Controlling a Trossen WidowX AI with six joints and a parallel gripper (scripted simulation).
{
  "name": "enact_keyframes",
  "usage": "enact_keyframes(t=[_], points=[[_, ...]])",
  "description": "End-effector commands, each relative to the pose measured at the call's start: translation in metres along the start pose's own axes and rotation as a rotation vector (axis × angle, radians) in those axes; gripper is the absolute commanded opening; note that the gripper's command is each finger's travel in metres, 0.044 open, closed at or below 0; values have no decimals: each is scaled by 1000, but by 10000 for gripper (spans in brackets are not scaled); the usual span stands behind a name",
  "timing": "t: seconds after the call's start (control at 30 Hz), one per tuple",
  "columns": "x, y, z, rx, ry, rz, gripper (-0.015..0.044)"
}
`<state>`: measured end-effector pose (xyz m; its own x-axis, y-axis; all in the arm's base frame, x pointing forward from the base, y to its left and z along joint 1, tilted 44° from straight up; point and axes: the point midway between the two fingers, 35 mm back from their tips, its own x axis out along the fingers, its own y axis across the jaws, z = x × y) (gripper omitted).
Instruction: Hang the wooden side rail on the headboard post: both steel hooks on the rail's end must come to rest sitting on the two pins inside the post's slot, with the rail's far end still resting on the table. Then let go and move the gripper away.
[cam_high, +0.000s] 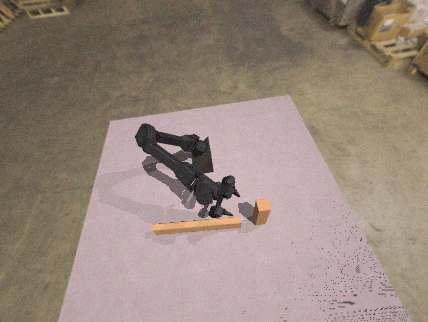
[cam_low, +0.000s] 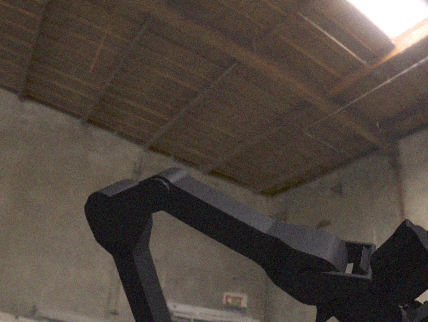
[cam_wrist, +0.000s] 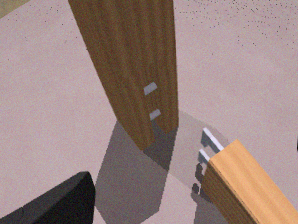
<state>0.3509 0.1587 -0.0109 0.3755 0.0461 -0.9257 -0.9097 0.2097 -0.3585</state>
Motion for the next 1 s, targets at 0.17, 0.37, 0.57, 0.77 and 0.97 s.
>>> enact_keyframes(t=[0.17,0.37,0.57,0.77,0.97], points=[[5,-17,-3,686,213,-29,440],[3,-28,-5,1143,345,-143,440],[-1,-38,-7,1512,433,-311,440],[-5,-44,-8,1752,459,-452,440],[-10,-50,-9,1975,460,-619,440]])
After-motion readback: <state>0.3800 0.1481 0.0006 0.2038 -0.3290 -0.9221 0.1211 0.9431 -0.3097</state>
